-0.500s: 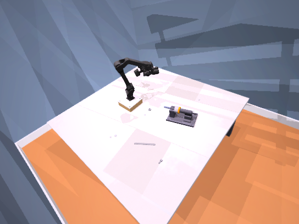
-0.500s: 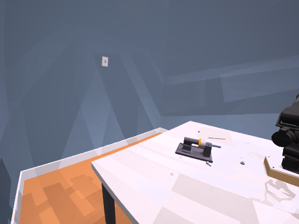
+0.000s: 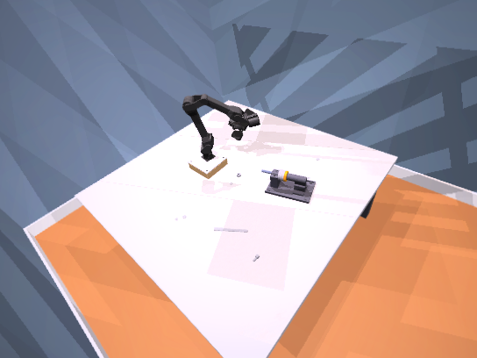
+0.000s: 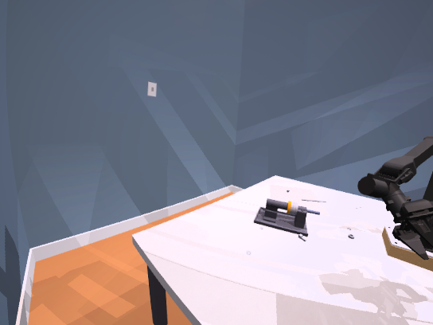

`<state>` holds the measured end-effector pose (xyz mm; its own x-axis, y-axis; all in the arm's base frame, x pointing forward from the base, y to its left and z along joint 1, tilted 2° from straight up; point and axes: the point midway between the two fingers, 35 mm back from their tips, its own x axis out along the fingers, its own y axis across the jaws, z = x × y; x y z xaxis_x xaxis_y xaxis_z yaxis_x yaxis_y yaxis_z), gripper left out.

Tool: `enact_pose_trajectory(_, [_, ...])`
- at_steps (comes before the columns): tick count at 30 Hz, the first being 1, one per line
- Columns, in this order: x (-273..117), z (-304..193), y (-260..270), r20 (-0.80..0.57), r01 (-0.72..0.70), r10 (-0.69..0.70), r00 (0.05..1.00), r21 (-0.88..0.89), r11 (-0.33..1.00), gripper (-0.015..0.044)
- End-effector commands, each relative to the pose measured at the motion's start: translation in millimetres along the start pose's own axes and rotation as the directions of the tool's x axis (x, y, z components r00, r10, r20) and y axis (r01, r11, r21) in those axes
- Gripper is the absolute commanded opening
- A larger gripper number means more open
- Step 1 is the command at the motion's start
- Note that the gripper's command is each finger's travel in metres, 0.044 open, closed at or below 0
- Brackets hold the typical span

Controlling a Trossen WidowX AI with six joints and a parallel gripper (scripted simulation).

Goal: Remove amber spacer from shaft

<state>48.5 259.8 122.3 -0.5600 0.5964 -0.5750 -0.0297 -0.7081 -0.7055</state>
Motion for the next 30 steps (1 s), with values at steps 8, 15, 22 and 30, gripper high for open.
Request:
enact_pose_trajectory(8, [-59, -107, 38, -0.506, -0.136, 0.063, 0.860, -0.109, 0.985, 0.0440])
enact_pose_trajectory(15, [-76, -123, 48, -0.593, 0.251, 0.074, 0.802, 0.448, 0.858, 0.0440])
enact_pose_trajectory(22, [-95, -138, 58, -0.673, 0.616, 0.089, 0.734, 0.716, 0.329, 0.0440])
enact_pose_trajectory(30, [-113, -150, 67, -0.740, 0.736, 0.106, 0.665, 0.623, -0.264, 0.0440])
